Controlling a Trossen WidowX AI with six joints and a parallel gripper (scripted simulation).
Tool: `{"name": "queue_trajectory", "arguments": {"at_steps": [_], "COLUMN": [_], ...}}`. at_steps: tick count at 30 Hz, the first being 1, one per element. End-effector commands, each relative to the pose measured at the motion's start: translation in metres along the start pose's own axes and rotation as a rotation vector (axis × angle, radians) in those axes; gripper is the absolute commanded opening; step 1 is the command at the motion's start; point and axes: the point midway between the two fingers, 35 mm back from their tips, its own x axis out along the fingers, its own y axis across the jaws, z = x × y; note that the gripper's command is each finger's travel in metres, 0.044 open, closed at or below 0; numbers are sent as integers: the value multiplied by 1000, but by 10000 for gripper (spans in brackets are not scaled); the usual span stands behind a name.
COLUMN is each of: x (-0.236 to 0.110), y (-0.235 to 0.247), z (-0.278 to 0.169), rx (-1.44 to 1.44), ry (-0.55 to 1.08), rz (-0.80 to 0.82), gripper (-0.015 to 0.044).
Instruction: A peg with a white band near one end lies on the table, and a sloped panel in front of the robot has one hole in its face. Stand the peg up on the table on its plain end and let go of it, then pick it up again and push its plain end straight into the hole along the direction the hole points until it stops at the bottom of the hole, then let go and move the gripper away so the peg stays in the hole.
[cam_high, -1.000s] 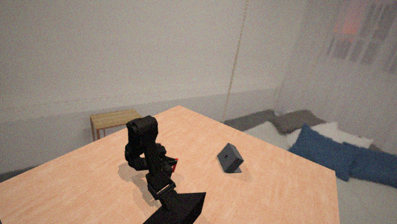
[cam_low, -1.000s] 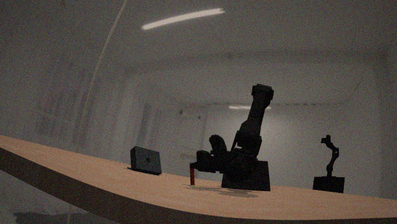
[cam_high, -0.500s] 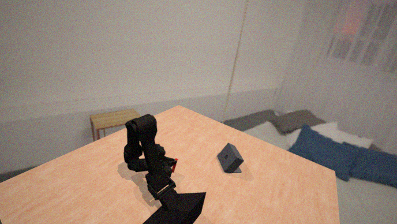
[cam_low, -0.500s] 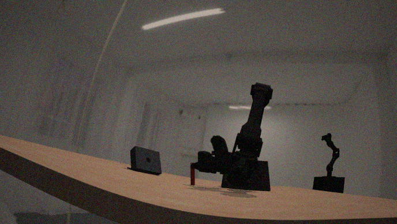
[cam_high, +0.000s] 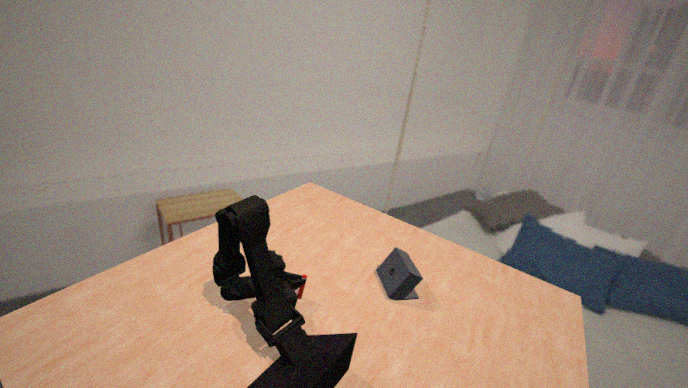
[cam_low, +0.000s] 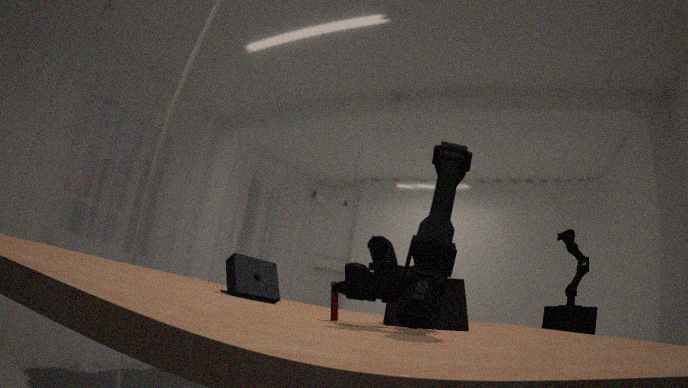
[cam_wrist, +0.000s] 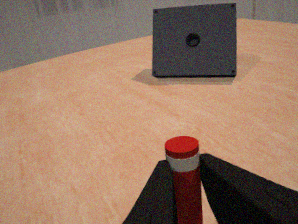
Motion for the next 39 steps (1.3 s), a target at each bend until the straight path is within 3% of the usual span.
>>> {"name": "queue_trajectory", "arguments": {"at_steps": [1,9,13,39], "x": [-1,-2,-1,-1], "y": [0,0,0,0], "z": [-2,-3,-1,-1], "rx": [0,0,0,0], "ry": [1,-11,-15,-15], "rz": [0,4,5,5], "gripper": [49,49,130,130]}}
